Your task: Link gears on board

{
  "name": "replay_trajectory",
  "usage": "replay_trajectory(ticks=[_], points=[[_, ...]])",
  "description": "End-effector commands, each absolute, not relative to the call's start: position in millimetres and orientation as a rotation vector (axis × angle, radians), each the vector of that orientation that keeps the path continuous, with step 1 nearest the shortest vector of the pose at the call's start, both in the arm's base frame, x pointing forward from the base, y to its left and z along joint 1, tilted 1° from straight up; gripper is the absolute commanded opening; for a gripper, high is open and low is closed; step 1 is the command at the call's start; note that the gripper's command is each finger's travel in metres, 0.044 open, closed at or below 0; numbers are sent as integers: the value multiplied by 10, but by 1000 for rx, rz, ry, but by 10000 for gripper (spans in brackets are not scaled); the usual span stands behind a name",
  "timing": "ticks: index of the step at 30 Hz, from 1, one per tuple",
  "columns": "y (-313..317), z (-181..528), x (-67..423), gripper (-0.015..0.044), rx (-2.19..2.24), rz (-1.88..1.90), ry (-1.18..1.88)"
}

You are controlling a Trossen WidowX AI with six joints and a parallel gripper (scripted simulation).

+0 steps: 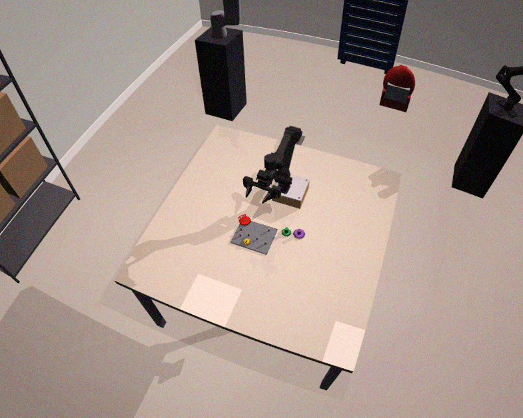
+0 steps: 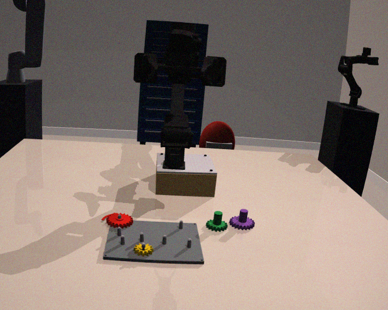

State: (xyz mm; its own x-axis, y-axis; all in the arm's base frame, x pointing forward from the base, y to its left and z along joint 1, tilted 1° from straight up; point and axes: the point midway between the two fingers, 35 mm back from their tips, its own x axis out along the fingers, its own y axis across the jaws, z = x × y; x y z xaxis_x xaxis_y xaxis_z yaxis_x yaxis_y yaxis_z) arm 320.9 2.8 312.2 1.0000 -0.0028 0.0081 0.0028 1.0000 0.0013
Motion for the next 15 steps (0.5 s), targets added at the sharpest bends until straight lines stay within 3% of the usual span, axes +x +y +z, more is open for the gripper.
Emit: replay_trajectory(ticks=[1, 8, 15], points=[[43, 3102, 3220, 426, 6, 2, 2], [691, 2280, 3448, 440, 143, 146, 410], [1317, 1379, 3148, 440, 189, 209, 844]])
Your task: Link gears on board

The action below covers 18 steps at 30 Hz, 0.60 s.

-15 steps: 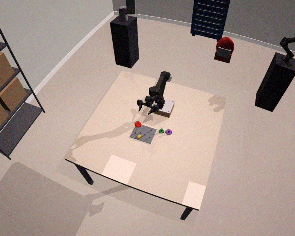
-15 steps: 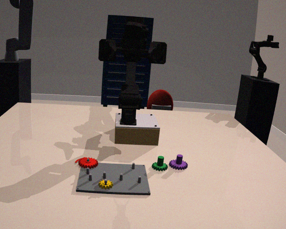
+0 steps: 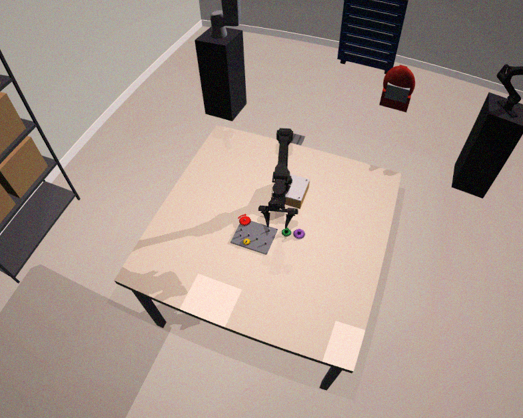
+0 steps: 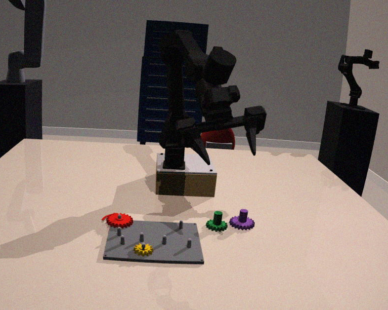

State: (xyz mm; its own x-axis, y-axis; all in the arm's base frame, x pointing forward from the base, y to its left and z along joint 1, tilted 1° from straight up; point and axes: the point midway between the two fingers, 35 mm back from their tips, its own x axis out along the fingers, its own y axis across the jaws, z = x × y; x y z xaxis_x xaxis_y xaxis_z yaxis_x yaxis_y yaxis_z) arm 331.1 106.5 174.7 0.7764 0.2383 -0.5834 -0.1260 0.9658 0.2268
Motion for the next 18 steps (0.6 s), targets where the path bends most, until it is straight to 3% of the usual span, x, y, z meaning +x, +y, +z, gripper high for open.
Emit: replay_trajectory(ticks=[1, 10, 18], points=[[1386, 1270, 3081, 440, 187, 208, 904], [1814, 383, 2150, 440, 21, 39, 1504], [1856, 328, 2085, 440, -9, 7, 1552]])
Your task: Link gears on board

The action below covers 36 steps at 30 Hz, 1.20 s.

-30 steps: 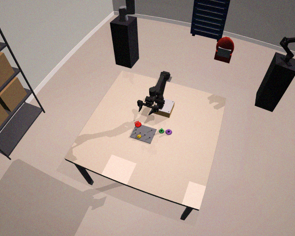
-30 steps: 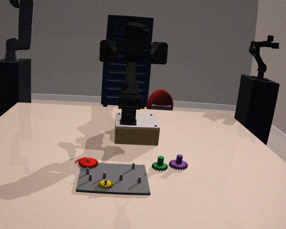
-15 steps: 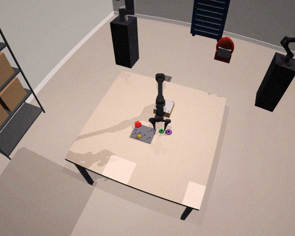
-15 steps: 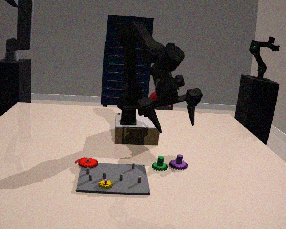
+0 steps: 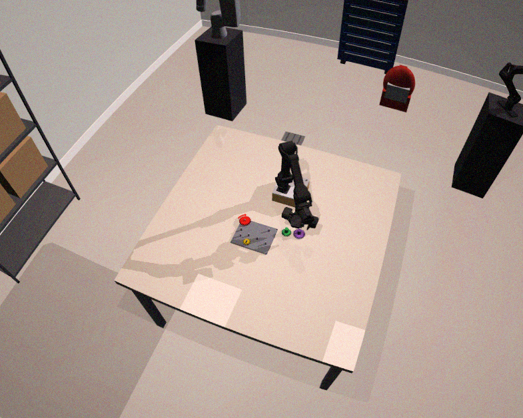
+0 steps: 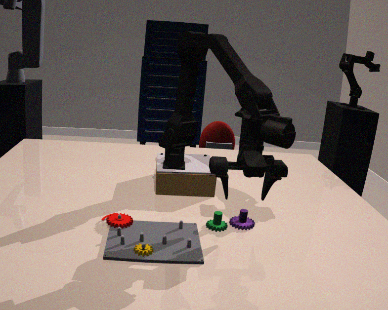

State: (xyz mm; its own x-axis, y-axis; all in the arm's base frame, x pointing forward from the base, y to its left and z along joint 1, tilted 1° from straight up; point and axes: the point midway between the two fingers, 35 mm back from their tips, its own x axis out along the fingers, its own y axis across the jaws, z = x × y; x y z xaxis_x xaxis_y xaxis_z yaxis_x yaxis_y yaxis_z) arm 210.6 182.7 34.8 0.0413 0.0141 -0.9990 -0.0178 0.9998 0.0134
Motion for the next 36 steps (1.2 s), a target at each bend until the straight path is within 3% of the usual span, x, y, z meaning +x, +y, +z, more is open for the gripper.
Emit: replay_trajectory(ticks=[1, 36], points=[[1863, 329, 2093, 440, -9, 7, 1552], [1863, -95, 2102, 440, -9, 7, 1552]])
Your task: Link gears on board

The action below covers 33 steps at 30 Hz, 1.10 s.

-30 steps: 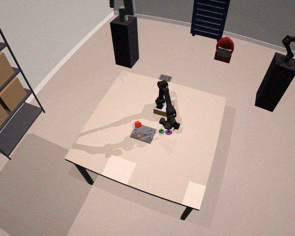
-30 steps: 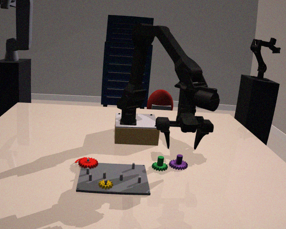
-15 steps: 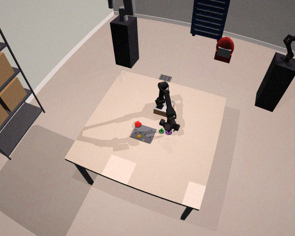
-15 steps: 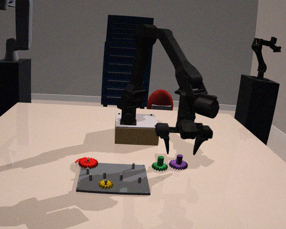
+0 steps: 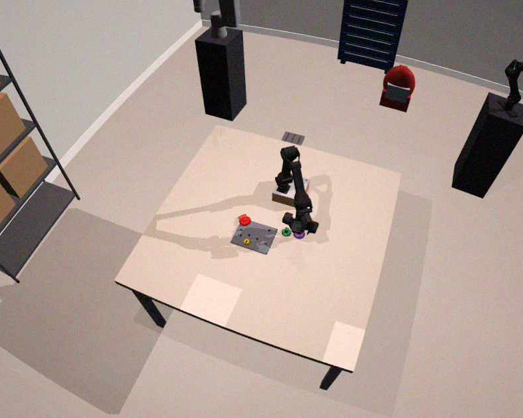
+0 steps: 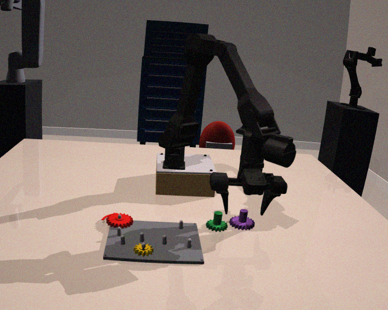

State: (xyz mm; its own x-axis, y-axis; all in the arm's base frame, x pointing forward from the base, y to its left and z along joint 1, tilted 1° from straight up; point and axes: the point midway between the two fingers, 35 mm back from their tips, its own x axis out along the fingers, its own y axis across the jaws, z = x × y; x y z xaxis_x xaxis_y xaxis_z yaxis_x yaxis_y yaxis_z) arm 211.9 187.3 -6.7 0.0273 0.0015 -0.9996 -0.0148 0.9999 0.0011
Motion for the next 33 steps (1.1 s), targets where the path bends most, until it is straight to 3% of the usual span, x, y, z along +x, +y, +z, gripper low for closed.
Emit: replay_trajectory(ticks=[1, 3, 17, 26, 33], points=[[1863, -95, 2102, 440, -9, 7, 1552], [1863, -95, 2102, 440, -9, 7, 1552], [1863, -95, 2102, 73, -9, 7, 1552], [1863, -95, 2102, 0, -9, 7, 1552], [1896, 28, 2133, 0, -9, 7, 1552]])
